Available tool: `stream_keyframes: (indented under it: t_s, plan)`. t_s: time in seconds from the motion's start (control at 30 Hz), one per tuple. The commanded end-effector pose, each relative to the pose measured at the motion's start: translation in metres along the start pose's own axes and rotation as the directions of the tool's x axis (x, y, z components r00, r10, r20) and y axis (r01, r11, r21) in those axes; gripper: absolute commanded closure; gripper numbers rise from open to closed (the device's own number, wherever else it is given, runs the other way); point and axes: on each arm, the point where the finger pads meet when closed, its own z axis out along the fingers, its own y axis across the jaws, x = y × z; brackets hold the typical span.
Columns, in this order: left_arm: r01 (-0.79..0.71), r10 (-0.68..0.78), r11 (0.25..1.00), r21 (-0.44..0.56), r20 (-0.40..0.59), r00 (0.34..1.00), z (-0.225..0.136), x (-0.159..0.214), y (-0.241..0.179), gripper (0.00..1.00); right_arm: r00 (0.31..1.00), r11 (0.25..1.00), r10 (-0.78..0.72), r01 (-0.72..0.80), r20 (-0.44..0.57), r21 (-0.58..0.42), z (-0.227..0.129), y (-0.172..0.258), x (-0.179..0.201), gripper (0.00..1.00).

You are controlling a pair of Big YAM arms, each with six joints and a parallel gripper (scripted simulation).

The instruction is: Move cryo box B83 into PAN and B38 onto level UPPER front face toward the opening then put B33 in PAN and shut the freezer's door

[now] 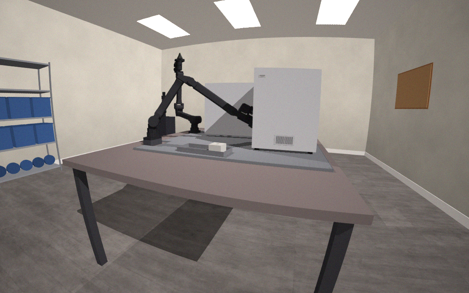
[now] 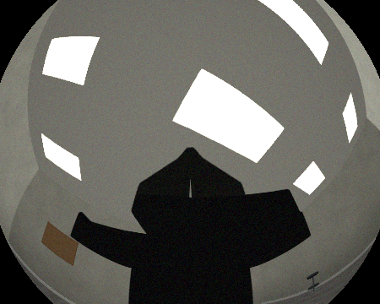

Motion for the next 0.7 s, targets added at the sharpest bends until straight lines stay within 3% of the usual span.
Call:
stream_keyframes:
  t_s: [0.0, 0.17, 0.67]
  plan:
    - [0.012, -0.013, 1.000, -0.002, -0.037, 0.999, 0.001, 0.013, 0.001, 1.00, 0.999, 1.000, 0.017, -0.017, 0.046, -0.007, 0.000, 0.004, -0.031, 0.23]
    - [0.012, -0.013, 1.000, -0.002, -0.037, 0.999, 0.001, 0.013, 0.001, 1.00, 0.996, 0.999, 0.041, -0.041, 0.081, -0.005, -0.009, 0.005, -0.066, 0.23]
    - [0.012, -0.013, 1.000, -0.002, -0.037, 0.999, 0.001, 0.013, 0.001, 1.00, 0.996, 0.999, 0.036, -0.036, 0.079, -0.006, -0.012, 0.005, -0.073, 0.23]
